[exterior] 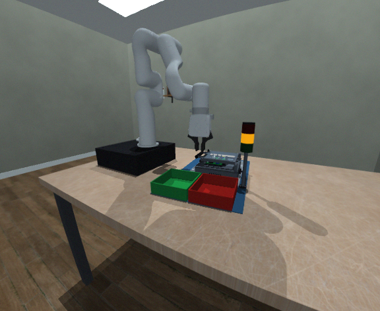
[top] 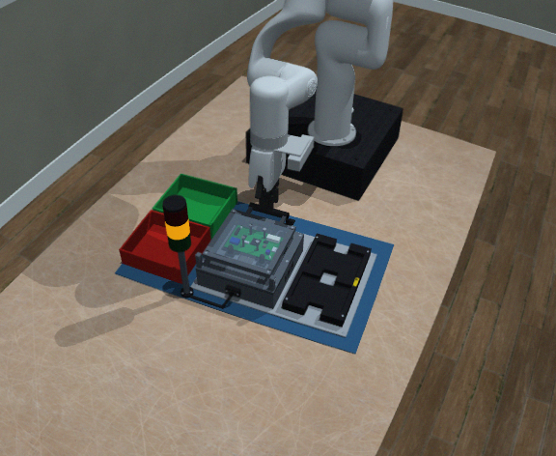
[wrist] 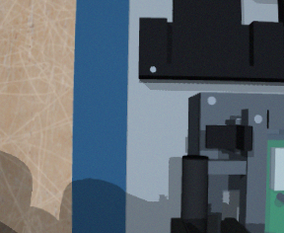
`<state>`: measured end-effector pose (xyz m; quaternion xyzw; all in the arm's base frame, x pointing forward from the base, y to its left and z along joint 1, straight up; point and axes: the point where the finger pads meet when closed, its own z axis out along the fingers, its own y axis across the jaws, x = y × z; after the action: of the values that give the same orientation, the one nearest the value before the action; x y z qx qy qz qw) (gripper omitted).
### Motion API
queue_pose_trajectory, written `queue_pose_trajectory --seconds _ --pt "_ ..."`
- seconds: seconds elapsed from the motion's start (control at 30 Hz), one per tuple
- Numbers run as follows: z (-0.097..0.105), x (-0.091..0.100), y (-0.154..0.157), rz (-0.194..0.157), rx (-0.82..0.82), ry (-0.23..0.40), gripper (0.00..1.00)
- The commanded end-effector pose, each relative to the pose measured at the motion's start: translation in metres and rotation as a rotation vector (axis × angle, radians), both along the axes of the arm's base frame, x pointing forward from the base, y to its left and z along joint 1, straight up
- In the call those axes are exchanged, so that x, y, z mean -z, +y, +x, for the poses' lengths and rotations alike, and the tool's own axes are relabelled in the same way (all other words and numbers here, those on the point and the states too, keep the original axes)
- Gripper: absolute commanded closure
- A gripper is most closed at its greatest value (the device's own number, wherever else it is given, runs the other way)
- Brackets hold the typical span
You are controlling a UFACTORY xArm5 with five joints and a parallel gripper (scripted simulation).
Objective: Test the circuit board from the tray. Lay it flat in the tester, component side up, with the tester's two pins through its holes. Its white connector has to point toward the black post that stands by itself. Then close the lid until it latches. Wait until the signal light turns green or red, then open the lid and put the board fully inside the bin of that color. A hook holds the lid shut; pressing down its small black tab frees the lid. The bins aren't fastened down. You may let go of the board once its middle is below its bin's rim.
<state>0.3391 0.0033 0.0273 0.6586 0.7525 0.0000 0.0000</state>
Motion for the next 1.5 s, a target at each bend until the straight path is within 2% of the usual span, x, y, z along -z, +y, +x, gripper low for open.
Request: queue_pose_trajectory --seconds 0.0,0.17,0.43,0.63,0.67,1.47 --pt "0.001 -0.032 0.0 0.0 0.0 -0.002 0.76" --pt "0.0 -0.054 0.0 0.0 0.0 -0.002 0.76" --pt "0.0 -0.07 0.0 0.0 0.0 -0.002 0.76" --pt "0.0 -0.072 0.0 0.0 0.0 -0.002 0.76" --pt "0.0 -0.072 0.0 0.0 0.0 -0.002 0.0" --pt "0.0 -0.072 0.0 0.0 0.0 -0.002 0.0"
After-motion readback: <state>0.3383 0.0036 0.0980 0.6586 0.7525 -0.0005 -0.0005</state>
